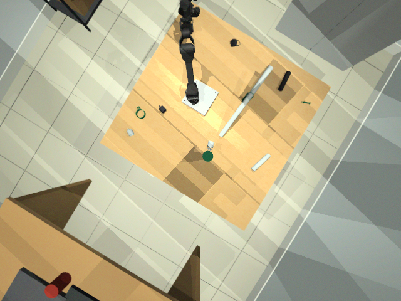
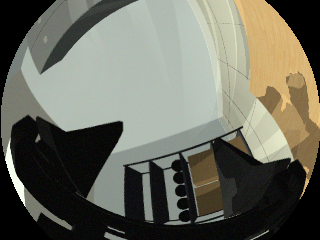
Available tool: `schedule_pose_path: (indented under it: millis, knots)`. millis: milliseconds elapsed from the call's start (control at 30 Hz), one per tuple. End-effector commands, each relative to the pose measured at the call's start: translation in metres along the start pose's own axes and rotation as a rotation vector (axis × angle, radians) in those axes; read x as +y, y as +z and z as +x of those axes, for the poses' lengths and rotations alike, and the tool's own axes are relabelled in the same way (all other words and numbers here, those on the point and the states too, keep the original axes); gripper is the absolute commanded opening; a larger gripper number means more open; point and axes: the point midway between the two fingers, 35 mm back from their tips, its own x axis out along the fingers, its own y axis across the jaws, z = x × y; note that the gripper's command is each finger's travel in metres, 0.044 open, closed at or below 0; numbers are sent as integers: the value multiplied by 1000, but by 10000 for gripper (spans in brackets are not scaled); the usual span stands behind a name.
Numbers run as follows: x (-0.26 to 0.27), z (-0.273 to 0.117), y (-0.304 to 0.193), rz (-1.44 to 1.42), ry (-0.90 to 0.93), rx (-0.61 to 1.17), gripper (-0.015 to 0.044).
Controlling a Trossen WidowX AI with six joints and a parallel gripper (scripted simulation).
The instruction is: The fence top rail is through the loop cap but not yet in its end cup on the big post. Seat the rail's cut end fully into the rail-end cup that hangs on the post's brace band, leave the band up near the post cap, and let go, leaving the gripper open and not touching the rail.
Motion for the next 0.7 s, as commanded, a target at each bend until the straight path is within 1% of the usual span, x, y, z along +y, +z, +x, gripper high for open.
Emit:
schedule_pose_path:
  millis: [0,167,333,500,667]
  knots:
    - [51,0,53,-136,24,-114,440]
    - [104,-14,119,-283,21,-268,440]
    - [153,-41,184,-413,-2,-430,440]
    - [200,-82,244,-528,-47,-592,440]
    - [243,-135,297,-617,-110,-751,440]
